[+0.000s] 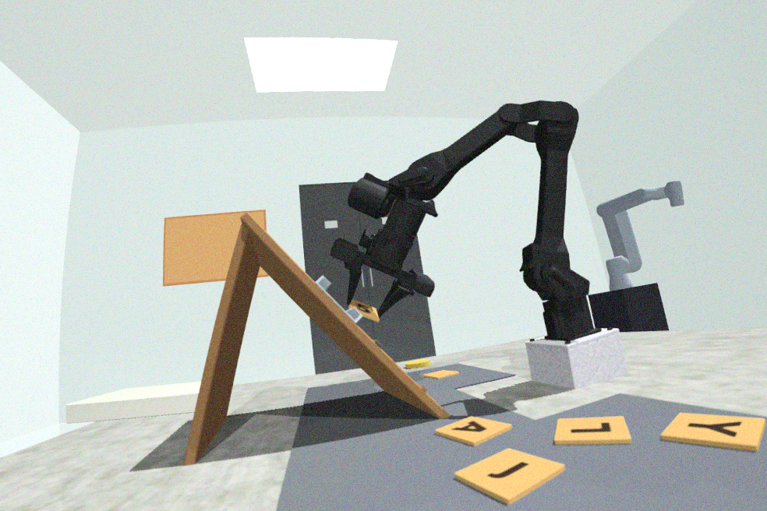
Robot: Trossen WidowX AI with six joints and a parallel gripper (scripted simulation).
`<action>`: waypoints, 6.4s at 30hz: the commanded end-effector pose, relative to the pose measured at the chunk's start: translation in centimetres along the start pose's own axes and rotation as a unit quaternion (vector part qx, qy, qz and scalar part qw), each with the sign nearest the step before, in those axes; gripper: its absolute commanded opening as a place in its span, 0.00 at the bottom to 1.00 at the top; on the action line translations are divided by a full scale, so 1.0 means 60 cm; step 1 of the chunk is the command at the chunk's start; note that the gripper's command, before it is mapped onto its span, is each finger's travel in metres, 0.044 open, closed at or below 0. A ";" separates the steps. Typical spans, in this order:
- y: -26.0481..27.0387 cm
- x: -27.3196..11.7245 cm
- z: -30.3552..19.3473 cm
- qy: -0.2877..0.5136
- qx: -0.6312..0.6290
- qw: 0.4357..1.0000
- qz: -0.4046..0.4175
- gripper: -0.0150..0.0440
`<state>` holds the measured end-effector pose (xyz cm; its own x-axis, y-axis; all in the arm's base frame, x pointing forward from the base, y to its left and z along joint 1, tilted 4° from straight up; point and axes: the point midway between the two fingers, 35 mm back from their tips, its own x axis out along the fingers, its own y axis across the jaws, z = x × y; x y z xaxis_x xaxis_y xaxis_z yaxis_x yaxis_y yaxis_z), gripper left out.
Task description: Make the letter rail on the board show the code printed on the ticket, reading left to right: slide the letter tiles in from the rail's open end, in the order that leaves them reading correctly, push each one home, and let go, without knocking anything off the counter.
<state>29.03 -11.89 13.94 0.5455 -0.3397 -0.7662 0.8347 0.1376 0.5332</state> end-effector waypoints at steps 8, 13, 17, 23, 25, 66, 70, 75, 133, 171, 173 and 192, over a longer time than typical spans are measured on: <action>0.047 -0.036 -0.048 0.006 -0.128 0.990 0.060 0.25; 0.064 -0.053 -0.071 0.006 -0.183 0.979 0.087 0.25; 0.076 -0.067 -0.089 0.003 -0.224 0.969 0.108 0.25; 0.087 -0.088 -0.126 0.010 -0.273 0.952 0.137 0.25; 0.087 -0.095 -0.141 0.016 -0.286 0.947 0.146 0.25; 0.061 -0.219 -0.374 0.020 -0.631 0.715 0.300 0.25; 0.070 -0.200 -0.384 0.020 -0.632 0.714 0.299 0.25; 0.084 -0.172 -0.398 0.020 -0.632 0.714 0.299 0.25; 0.092 -0.137 -0.377 0.018 -0.631 0.715 0.301 0.25; 0.092 -0.123 -0.349 0.017 -0.631 0.715 0.300 0.25; 0.092 -0.123 -0.347 0.017 -0.632 0.715 0.300 0.25; 0.092 -0.115 -0.333 0.017 -0.632 0.714 0.300 0.25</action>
<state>31.40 10.00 15.13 0.8188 0.1521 -0.5535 -0.1572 0.9868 0.0386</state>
